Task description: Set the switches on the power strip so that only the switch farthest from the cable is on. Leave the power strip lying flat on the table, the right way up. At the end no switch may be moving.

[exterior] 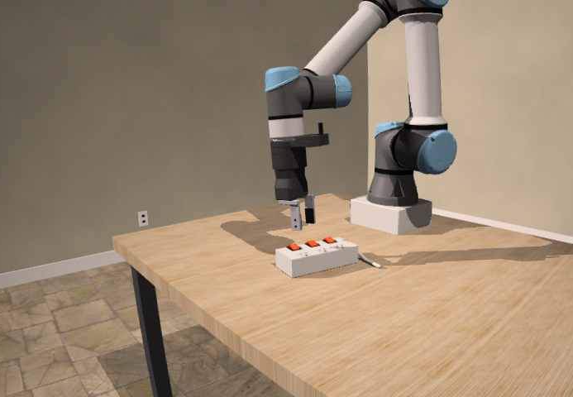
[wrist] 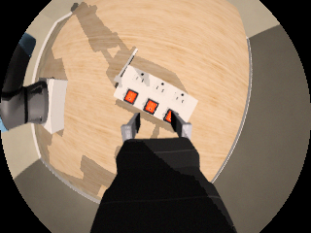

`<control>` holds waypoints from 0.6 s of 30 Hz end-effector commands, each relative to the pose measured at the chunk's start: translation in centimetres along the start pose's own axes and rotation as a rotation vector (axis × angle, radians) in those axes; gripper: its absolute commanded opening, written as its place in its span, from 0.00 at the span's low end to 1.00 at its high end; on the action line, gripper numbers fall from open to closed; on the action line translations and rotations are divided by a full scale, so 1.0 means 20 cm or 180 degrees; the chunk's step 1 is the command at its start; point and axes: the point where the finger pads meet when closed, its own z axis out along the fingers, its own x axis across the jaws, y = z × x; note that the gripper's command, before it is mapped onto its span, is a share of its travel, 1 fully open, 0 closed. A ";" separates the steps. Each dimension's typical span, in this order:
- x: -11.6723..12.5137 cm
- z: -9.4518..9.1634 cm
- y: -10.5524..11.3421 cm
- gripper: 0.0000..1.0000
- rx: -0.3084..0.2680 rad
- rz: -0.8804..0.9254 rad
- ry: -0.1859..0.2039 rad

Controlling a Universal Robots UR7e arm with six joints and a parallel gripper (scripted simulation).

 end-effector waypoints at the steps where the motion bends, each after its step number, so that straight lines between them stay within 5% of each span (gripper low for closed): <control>1: 0.00 0.00 0.00 1.00 -0.0002 0.0000 0.0004; 18: 0.01 -0.04 -0.03 1.00 -0.0025 0.0097 0.0007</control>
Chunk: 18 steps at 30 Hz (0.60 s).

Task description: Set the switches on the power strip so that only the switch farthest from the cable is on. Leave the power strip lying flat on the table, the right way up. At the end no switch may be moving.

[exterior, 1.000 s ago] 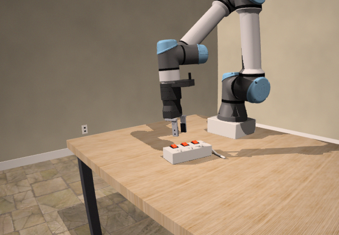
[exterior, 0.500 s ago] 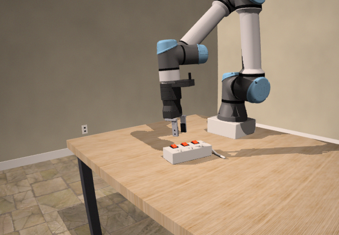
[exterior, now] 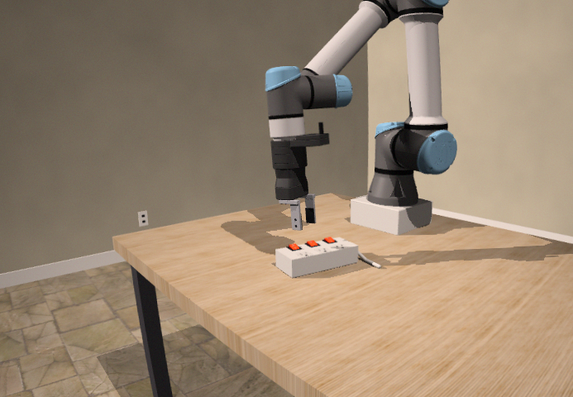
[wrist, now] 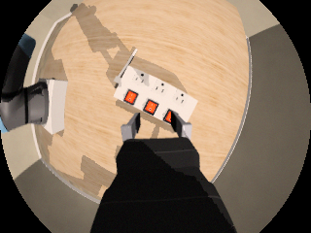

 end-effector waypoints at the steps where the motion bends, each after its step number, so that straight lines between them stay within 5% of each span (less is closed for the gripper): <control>1: 0.01 -0.06 -0.05 1.00 -0.0035 0.0137 0.0012; 12: 0.02 -0.33 -0.31 1.00 -0.0178 0.0825 0.0084; 18: 0.01 -0.37 -0.35 1.00 -0.0195 0.0922 0.0099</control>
